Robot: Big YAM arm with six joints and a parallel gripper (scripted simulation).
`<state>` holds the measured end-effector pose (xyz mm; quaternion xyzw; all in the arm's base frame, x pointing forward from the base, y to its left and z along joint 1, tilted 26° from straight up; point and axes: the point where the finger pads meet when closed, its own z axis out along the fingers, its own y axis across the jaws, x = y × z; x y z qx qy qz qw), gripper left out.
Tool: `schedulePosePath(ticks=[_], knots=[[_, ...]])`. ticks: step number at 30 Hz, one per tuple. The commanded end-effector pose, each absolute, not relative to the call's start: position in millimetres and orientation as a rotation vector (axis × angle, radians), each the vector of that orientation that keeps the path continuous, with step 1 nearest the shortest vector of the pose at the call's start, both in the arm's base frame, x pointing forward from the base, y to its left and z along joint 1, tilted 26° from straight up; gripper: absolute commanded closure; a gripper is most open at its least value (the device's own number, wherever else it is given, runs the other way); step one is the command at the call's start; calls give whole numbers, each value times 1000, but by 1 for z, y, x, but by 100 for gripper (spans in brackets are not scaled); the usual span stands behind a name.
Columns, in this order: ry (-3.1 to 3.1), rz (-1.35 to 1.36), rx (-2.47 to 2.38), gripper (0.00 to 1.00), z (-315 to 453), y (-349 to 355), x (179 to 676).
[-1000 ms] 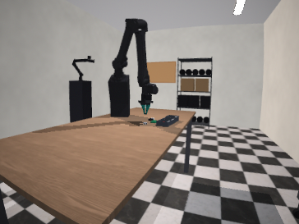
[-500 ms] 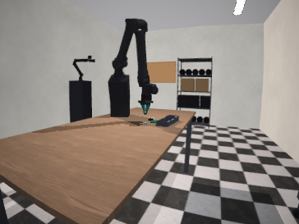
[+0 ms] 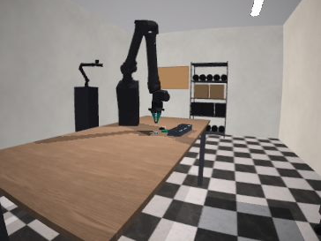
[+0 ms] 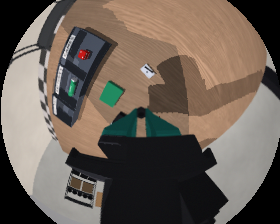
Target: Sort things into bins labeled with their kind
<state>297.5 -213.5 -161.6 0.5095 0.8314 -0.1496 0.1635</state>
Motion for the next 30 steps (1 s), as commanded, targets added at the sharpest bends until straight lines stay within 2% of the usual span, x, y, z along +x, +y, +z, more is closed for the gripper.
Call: schedulePosePath(ticks=[1,19,30], knots=[[2369,-427,1450,90,-160,-214,298],[2377,-434,1460,90,-165,-218,295],[2385,-432,1448,90,-174,-184,339]])
